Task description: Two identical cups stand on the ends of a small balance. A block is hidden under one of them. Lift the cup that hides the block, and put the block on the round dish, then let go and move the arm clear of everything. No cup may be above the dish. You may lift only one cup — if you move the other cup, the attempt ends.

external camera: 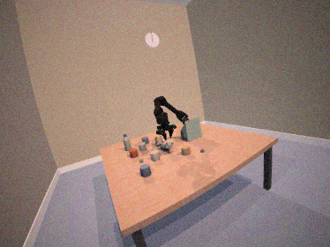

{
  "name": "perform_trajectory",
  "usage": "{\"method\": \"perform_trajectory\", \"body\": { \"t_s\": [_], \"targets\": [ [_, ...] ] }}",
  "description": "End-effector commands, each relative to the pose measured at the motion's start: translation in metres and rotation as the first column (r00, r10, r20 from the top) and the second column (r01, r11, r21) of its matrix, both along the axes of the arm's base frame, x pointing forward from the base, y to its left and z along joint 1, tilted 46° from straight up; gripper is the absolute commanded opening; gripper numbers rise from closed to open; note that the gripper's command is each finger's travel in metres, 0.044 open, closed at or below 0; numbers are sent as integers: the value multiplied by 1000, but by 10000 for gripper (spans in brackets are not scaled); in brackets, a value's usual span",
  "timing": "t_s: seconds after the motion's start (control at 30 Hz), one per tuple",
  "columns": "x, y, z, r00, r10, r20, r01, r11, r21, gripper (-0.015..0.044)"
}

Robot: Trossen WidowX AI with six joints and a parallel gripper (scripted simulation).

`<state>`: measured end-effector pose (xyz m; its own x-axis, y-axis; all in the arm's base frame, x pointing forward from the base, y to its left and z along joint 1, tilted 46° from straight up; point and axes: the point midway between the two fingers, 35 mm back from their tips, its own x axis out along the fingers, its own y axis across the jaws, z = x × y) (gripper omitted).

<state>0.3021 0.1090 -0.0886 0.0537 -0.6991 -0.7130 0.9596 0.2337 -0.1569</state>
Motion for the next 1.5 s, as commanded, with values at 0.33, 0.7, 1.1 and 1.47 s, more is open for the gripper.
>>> {"method": "perform_trajectory", "body": {
  "t_s": [0.33,0.7,1.1,1.47],
  "targets": [
    [4,-15,-2,991,-98,96,98,995,3,260],
    [5,-24,-12,991,-98,96,98,995,3,260],
    [6,-38,-26,991,-98,97,98,995,2,260],
    [6,-43,-29,990,-98,97,98,995,1,142]
  ]
}}
